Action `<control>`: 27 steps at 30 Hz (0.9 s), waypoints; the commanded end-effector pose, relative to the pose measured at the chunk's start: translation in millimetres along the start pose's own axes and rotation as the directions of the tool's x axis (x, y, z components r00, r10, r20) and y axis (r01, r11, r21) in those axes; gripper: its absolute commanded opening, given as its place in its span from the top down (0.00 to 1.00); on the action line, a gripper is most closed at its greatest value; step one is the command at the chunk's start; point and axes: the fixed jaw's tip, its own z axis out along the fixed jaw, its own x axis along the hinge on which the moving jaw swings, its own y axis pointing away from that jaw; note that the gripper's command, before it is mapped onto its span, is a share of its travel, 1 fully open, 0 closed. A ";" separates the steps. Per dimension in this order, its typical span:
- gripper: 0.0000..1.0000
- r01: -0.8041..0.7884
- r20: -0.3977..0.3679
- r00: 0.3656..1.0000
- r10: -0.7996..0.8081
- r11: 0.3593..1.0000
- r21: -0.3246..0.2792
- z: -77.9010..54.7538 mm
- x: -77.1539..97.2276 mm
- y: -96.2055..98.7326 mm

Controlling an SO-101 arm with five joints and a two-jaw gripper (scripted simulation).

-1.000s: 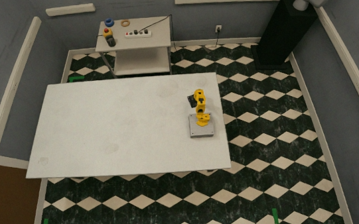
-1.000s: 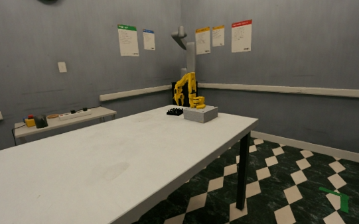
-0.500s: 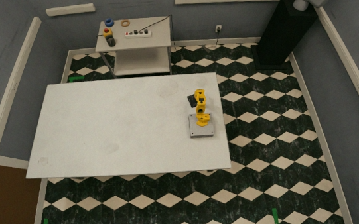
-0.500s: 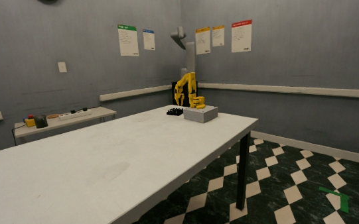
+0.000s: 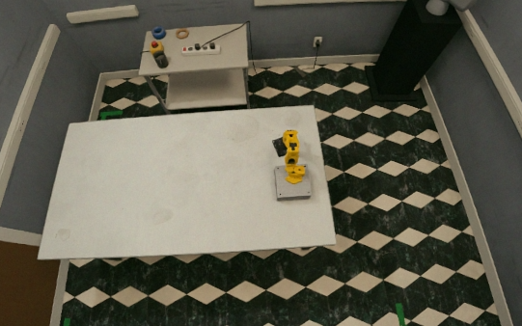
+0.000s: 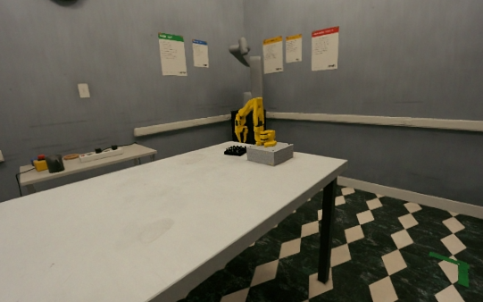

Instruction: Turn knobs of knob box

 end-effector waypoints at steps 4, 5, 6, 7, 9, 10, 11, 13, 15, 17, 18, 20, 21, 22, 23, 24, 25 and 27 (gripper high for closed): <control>0.90 -0.013 -0.011 1.000 0.013 1.000 0.004 -0.4 -8.3 2.8; 0.90 -0.013 -0.011 1.000 0.013 1.000 0.004 -0.9 -11.5 4.3; 0.90 -0.013 -0.011 1.000 0.013 1.000 0.004 -1.4 -15.2 6.1; 0.90 -0.013 -0.011 1.000 0.013 1.000 0.004 -1.9 -19.4 8.1; 0.90 -0.013 -0.011 1.000 0.013 1.000 0.004 -2.7 -28.8 12.4; 0.90 -0.013 -0.011 1.000 0.013 1.000 0.004 -3.0 -33.7 14.7; 0.90 -0.013 -0.011 1.000 0.013 1.000 0.004 -3.1 -38.7 17.0; 0.90 -0.013 -0.011 1.000 0.013 1.000 0.004 -3.1 -43.6 19.3; 0.90 -0.013 -0.011 1.000 0.013 1.000 0.004 -2.9 -48.4 21.6; 0.90 -0.013 -0.011 1.000 0.013 1.000 0.004 -2.2 -57.1 25.6; 0.90 -0.013 -0.011 1.000 0.013 1.000 0.004 -1.7 -60.9 27.4; 0.90 -0.013 -0.011 1.000 0.013 1.000 0.004 -0.5 -67.2 30.3; 0.90 -0.013 -0.011 1.000 0.013 1.000 0.004 0.0 -69.7 31.5; 0.90 -0.013 -0.011 1.000 0.013 1.000 0.004 0.6 -71.7 32.4; 0.90 -0.013 -0.011 1.000 0.013 1.000 0.004 1.0 -73.4 33.2; 0.90 -0.013 -0.011 1.000 0.013 1.000 0.004 1.4 -74.6 33.7; 0.90 -0.013 -0.011 1.000 0.013 1.000 0.004 1.7 -75.5 34.2; 0.90 -0.013 -0.011 1.000 0.013 1.000 0.004 2.0 -76.4 34.6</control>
